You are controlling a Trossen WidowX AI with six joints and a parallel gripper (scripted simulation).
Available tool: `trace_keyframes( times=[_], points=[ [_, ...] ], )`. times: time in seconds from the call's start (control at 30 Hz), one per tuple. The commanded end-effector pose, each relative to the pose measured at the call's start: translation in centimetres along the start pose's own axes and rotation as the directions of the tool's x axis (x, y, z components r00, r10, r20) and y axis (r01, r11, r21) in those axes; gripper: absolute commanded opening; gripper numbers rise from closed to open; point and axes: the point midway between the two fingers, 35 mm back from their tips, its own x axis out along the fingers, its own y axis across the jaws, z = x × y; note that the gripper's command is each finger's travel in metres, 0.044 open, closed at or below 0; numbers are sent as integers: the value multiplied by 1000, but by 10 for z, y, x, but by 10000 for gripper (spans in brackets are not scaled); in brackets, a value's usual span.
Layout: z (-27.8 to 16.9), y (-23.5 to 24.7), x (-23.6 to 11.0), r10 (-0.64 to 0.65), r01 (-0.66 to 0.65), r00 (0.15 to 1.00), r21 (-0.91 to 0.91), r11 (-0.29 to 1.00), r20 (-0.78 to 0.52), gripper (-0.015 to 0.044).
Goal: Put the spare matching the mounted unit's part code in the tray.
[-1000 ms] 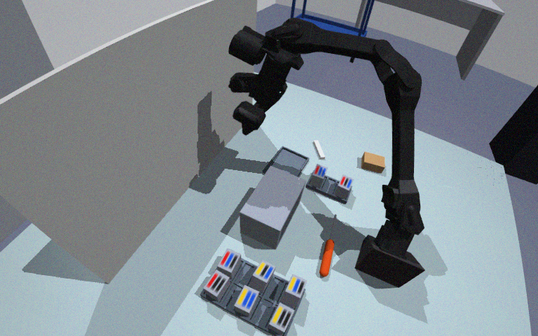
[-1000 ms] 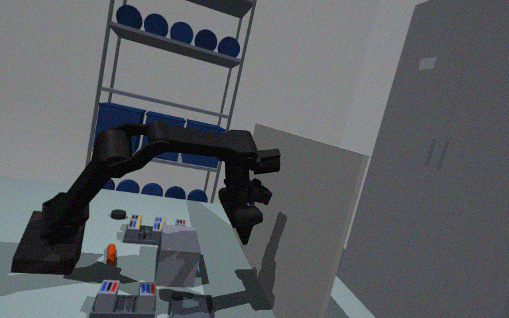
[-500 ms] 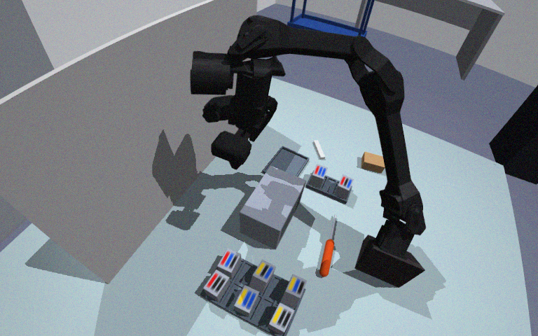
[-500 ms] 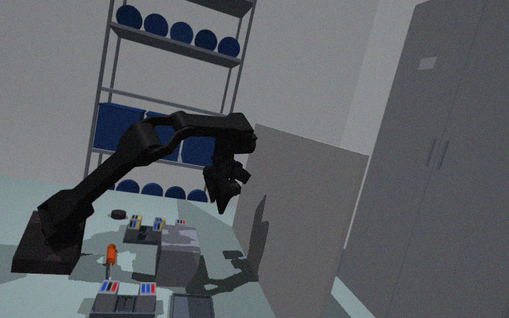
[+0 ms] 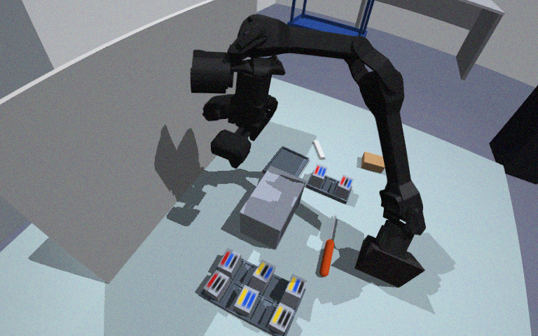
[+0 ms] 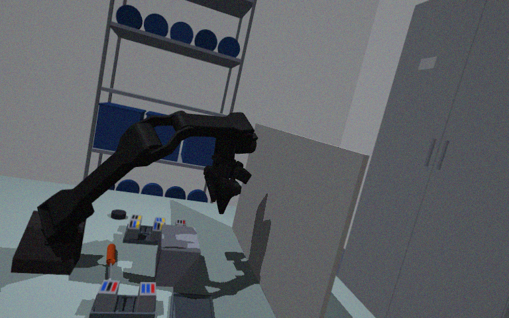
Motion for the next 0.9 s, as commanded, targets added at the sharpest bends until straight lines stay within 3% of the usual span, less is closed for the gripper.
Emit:
trace_keyframes(
  times=[0.0, 0.27, 0.53, 0.7, 0.87],
  points=[
    [-3, 12, 0, 2, -1, 1000, -28, 1000, 5, 440],
    [-47, 119, 3, 41, -39, 999, -474, 879, -5, 440],
    [-139, 220, 23, 39, -70, 998, -892, 447, -59, 440],
    [-200, 255, 44, 4, -87, 996, -988, 126, -87, 440],
    [-203, 257, 45, 2, -88, 996, -990, 112, -88, 440]
  ],
)
